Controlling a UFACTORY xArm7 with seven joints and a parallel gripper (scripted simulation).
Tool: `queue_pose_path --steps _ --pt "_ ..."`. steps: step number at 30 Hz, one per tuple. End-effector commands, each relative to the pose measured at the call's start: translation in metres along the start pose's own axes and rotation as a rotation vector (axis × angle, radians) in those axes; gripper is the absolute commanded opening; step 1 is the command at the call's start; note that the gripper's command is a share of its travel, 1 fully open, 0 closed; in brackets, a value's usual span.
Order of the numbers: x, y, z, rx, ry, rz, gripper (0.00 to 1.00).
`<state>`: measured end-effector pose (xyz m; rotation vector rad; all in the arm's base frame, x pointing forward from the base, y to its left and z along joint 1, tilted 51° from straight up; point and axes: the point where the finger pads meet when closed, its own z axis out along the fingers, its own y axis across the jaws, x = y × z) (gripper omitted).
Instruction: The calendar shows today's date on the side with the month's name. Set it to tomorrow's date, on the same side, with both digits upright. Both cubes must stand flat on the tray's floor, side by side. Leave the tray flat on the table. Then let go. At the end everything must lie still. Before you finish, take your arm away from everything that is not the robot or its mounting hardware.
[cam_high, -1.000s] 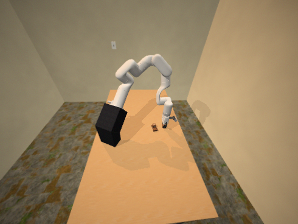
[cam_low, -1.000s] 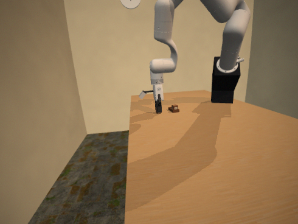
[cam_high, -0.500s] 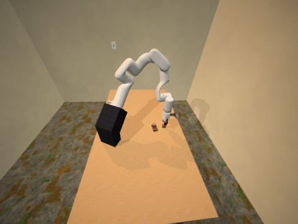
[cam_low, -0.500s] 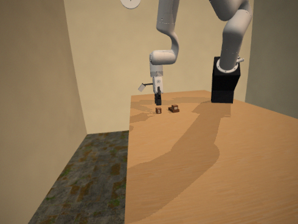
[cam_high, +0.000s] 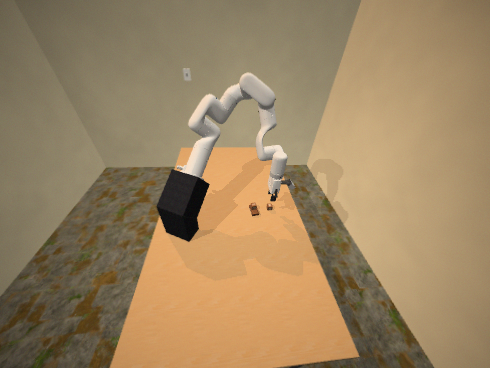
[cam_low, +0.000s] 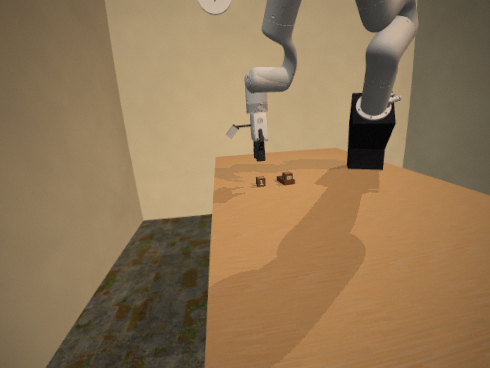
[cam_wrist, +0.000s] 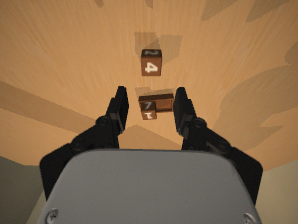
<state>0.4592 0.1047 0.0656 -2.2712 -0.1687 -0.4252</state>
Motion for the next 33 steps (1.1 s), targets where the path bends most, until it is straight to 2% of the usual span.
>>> queue_pose_path --steps 1,19,23,25,27,33 --pt "0.001 0.001 -0.002 -0.002 0.003 0.001 1.0" --pt "0.001 0.001 -0.002 -0.002 0.003 0.001 1.0" --pt "0.028 0.001 -0.006 -0.001 0.003 -0.001 1.0" --pt "0.028 0.001 -0.006 -0.001 0.003 -0.001 1.0" --pt "0.042 0.001 -0.009 -0.002 0.003 -0.001 1.0" --pt "0.045 0.001 -0.008 -0.002 0.003 -0.001 1.0"
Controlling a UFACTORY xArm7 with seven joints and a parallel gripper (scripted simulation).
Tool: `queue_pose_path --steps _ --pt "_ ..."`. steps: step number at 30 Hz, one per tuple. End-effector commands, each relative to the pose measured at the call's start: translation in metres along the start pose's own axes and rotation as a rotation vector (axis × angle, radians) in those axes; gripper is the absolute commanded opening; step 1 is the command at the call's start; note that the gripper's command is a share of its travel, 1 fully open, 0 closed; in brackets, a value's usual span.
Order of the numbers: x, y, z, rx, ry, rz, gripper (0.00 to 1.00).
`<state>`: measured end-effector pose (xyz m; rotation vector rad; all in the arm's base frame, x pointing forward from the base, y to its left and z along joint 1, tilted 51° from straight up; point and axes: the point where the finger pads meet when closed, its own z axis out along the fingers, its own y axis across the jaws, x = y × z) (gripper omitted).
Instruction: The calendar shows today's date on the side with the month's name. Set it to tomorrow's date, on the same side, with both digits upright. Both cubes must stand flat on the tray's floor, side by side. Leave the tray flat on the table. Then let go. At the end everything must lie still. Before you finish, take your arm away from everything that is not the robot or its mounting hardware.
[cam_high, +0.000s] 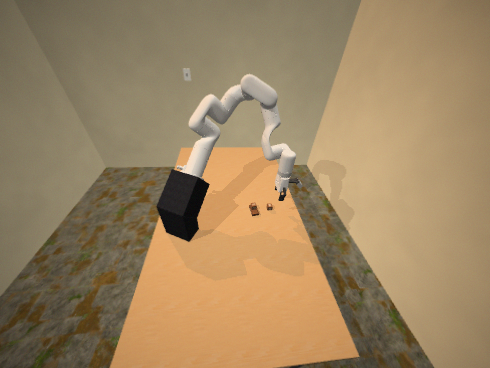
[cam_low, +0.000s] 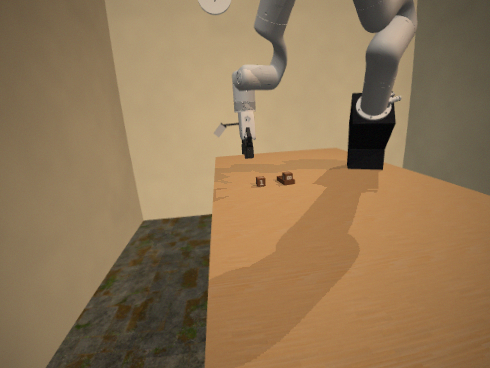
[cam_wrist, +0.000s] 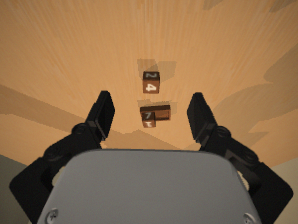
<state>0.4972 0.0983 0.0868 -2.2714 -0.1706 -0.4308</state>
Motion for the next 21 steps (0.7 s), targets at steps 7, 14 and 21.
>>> queue_pose_path --steps 7,14,21 --pt "0.002 0.001 0.024 -0.001 -0.001 0.002 1.0" --pt "0.002 0.002 0.046 -0.001 -0.001 0.002 1.0" --pt "0.002 0.002 0.059 -0.001 -0.001 0.002 1.0"
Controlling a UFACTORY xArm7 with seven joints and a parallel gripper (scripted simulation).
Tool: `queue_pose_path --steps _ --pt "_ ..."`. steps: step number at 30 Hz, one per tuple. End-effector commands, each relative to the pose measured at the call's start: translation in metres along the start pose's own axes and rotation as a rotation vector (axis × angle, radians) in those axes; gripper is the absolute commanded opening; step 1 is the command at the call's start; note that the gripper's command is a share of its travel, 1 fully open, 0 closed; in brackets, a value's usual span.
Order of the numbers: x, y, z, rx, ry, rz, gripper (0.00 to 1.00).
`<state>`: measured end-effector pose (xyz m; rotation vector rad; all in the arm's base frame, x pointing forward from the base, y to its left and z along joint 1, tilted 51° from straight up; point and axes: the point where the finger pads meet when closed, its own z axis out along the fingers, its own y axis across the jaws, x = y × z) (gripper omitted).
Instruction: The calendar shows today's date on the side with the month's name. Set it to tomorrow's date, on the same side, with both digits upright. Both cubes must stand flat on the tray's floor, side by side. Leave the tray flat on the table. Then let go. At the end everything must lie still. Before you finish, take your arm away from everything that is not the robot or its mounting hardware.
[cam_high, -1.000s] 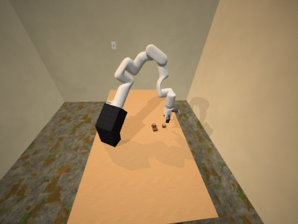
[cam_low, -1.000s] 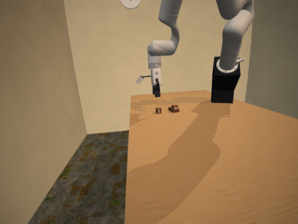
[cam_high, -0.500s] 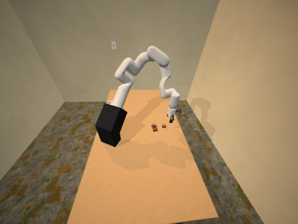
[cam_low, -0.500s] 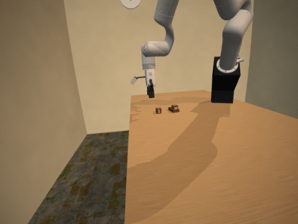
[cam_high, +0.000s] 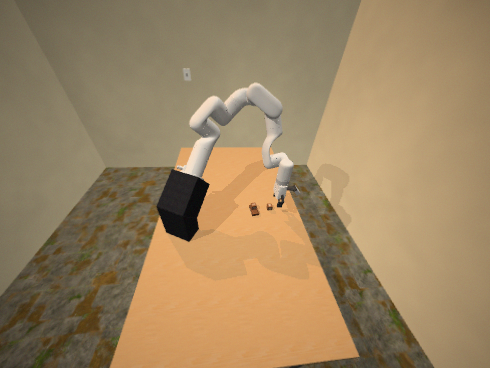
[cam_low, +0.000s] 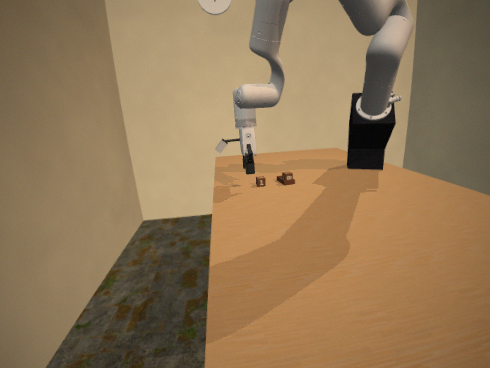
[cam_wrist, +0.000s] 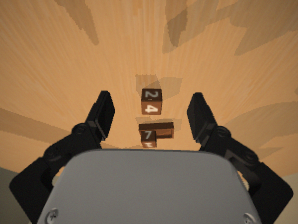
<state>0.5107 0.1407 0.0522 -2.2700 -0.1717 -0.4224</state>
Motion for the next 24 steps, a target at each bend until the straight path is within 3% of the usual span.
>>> queue_pose_path --steps 1,8,24 --pt "0.003 0.002 0.003 -0.004 0.005 0.0 1.0" --pt "0.003 0.002 0.005 -0.004 0.005 0.0 1.0" --pt "0.003 0.003 0.038 -0.004 0.005 0.0 1.0"
